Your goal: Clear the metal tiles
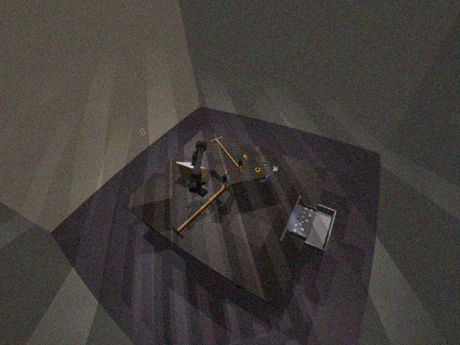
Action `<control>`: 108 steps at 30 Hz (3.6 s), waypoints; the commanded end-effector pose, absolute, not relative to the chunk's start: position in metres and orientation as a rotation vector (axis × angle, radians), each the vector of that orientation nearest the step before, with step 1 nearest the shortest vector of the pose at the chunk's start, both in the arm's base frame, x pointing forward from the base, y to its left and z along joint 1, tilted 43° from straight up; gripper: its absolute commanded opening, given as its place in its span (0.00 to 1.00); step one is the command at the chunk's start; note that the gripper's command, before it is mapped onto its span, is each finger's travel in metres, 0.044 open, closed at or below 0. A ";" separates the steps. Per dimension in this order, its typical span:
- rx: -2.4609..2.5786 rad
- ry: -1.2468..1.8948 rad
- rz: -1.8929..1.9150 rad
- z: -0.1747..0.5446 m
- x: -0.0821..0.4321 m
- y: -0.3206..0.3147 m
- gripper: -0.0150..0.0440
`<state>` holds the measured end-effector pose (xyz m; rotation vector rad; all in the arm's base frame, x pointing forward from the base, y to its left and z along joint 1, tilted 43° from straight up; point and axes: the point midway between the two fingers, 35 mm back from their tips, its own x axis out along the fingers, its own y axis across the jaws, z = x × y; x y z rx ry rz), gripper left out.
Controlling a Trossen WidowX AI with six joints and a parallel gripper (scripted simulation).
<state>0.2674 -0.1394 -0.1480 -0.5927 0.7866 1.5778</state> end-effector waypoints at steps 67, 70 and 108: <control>-0.601 0.761 1.588 -0.231 0.269 -0.067 0.25; -0.601 0.761 1.588 -0.231 0.272 -0.068 0.25; -0.603 0.759 1.586 -0.237 0.310 -0.066 0.25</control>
